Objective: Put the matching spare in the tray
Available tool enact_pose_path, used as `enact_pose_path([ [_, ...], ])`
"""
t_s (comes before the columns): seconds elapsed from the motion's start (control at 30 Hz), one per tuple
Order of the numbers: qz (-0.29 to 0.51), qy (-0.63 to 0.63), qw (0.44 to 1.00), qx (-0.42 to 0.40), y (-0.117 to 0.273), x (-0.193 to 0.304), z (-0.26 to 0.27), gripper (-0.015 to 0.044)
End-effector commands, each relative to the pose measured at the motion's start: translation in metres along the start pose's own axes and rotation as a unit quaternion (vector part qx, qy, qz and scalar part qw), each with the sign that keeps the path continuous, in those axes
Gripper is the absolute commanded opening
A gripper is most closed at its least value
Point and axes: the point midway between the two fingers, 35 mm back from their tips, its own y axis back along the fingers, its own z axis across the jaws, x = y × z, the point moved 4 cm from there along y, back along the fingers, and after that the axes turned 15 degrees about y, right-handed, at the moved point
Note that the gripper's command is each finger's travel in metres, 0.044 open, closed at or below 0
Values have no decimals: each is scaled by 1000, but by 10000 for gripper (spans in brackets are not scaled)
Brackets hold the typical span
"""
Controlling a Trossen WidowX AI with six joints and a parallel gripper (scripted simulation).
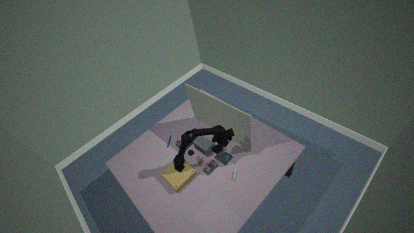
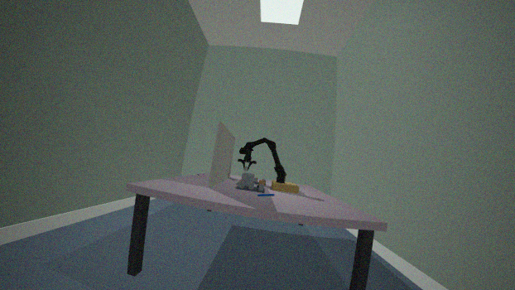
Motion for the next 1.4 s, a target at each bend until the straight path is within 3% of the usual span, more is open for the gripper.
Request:
enact_pose_path([
  [0.0,2,3,1000,-1,-4,1,0,0],
  [1.37,2,3,1000,-1,-39,1,0,0],
])
